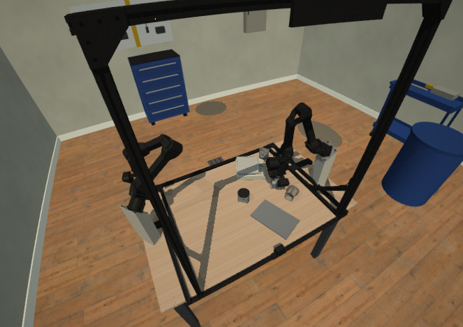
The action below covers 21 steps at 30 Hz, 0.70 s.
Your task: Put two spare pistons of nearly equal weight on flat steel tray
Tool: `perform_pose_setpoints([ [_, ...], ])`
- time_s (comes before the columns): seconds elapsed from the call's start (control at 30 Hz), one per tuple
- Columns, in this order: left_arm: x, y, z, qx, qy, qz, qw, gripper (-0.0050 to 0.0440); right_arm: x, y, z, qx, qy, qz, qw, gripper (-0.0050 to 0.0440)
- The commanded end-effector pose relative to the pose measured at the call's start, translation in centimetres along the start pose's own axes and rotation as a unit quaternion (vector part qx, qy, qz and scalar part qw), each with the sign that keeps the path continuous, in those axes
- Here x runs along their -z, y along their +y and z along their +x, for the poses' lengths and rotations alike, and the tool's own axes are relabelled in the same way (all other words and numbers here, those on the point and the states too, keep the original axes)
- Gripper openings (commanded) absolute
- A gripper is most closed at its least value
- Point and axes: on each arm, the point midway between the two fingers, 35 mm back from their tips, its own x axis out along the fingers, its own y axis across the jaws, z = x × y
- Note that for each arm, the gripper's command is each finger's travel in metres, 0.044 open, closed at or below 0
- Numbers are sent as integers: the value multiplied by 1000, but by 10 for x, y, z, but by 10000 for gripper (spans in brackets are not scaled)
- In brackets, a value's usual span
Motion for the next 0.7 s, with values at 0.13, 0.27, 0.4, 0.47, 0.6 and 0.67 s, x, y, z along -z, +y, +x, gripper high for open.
perform_pose_setpoints([
  [0.13,0,0,0,1,0,0,1000,440,-1,-1,-13,3,-2,2,1000,378],
  [0.27,0,0,0,1,0,0,1000,440,-1,-1,-20,3,-2,2,1000,378],
  [0.4,0,0,0,1,0,0,1000,440,-1,-1,-26,3,-2,2,1000,378],
  [0.47,0,0,0,1,0,0,1000,440,-1,-1,-28,3,-2,2,1000,378],
  [0.6,0,0,0,1,0,0,1000,440,-1,-1,-33,3,-2,2,1000,378],
  [0.67,0,0,0,1,0,0,1000,440,-1,-1,-36,3,-2,2,1000,378],
])
